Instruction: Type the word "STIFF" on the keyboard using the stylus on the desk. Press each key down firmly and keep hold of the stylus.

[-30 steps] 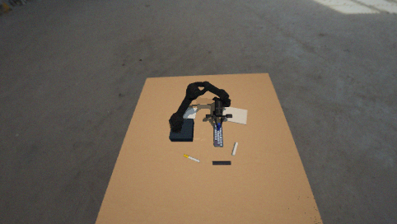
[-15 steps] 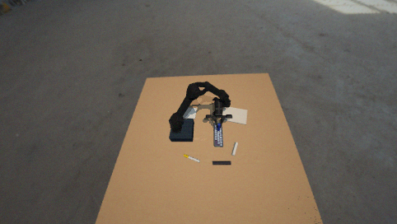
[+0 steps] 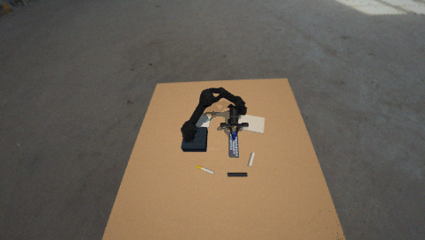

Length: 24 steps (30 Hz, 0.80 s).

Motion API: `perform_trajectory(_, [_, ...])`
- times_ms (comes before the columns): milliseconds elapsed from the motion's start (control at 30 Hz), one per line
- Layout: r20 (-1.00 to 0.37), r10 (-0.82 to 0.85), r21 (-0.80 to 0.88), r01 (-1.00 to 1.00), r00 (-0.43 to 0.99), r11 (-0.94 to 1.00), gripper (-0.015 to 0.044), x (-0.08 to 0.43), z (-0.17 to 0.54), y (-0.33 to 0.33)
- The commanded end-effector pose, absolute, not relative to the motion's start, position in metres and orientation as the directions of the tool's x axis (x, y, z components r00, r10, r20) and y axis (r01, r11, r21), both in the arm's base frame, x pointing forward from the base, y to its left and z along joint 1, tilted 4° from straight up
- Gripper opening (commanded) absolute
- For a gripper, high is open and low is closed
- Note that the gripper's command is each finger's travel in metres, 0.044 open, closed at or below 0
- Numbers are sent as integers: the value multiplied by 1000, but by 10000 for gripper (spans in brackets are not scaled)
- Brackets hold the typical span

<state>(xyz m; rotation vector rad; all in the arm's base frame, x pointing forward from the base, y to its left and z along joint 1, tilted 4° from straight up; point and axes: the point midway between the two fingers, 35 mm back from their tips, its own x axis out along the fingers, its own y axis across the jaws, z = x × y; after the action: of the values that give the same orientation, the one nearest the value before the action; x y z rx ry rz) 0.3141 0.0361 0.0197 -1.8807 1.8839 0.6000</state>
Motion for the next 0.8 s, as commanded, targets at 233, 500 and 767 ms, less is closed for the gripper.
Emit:
perform_trajectory(233, [-571,-821,7,-1000,-4,0,81,315,55,33])
perform_trajectory(500, [-572,-820,4,-1000,-4,2,25,315,51,34])
perform_trajectory(767, [-572,-820,6,-1000,-3,-1,0,318,51,-3])
